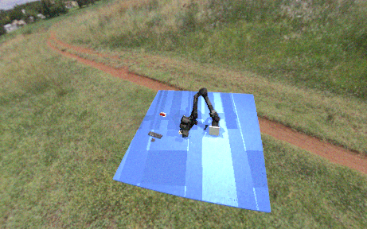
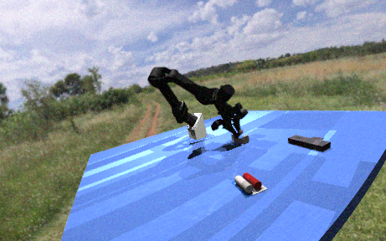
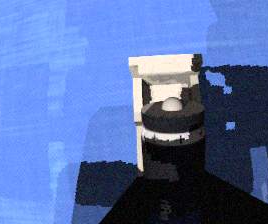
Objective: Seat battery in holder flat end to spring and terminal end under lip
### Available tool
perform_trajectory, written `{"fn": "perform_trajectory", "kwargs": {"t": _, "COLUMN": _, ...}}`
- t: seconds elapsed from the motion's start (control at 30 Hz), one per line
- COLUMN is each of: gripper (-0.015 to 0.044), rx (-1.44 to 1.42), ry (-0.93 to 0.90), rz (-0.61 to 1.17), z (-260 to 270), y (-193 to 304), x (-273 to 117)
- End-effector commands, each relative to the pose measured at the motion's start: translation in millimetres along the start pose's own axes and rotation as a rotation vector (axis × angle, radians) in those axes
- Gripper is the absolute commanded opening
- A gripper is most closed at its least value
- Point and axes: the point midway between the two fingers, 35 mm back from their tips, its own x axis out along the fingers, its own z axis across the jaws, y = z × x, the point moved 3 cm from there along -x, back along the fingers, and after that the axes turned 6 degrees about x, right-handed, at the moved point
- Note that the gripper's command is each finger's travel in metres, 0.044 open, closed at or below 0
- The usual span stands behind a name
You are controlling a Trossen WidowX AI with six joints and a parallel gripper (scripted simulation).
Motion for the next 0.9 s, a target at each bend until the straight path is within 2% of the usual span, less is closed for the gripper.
{"fn": "perform_trajectory", "kwargs": {"t": 0.0, "gripper": 0.0063, "rx": -0.001, "ry": -0.005, "rz": 0.025, "z": 0.7, "y": 1.9, "x": 2.0}}
{"fn": "perform_trajectory", "kwargs": {"t": 0.87, "gripper": 0.0063, "rx": 0.005, "ry": -0.014, "rz": 0.154, "z": 8.5, "y": -6.1, "x": 11.8}}
